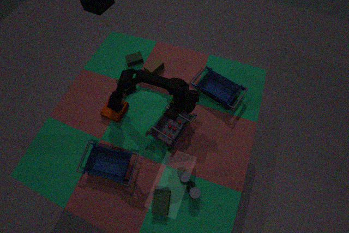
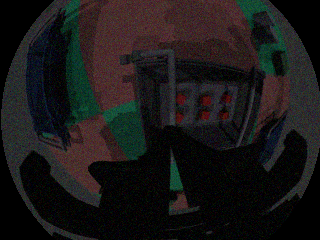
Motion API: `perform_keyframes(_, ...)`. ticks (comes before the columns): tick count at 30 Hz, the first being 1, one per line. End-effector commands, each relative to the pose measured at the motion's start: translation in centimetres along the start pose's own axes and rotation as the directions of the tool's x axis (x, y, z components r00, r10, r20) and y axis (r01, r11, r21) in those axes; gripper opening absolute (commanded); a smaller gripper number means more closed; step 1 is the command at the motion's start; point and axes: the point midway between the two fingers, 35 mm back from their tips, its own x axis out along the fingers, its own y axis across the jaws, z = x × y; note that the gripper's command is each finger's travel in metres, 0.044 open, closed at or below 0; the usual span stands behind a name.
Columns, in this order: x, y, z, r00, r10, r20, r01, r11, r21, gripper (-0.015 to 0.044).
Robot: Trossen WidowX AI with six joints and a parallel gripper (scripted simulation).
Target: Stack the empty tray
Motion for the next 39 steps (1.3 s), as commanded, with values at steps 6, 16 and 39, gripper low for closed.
perform_keyframes(6,0.00,0.00,0.00,1.000,0.000,0.000,0.000,1.000,0.000,0.0000)
perform_keyframes(16,0.00,0.00,0.00,1.000,0.000,0.000,0.000,1.000,0.000,0.0000)
perform_keyframes(39,0.00,0.00,0.00,1.000,0.000,0.000,0.000,1.000,0.000,0.0131)
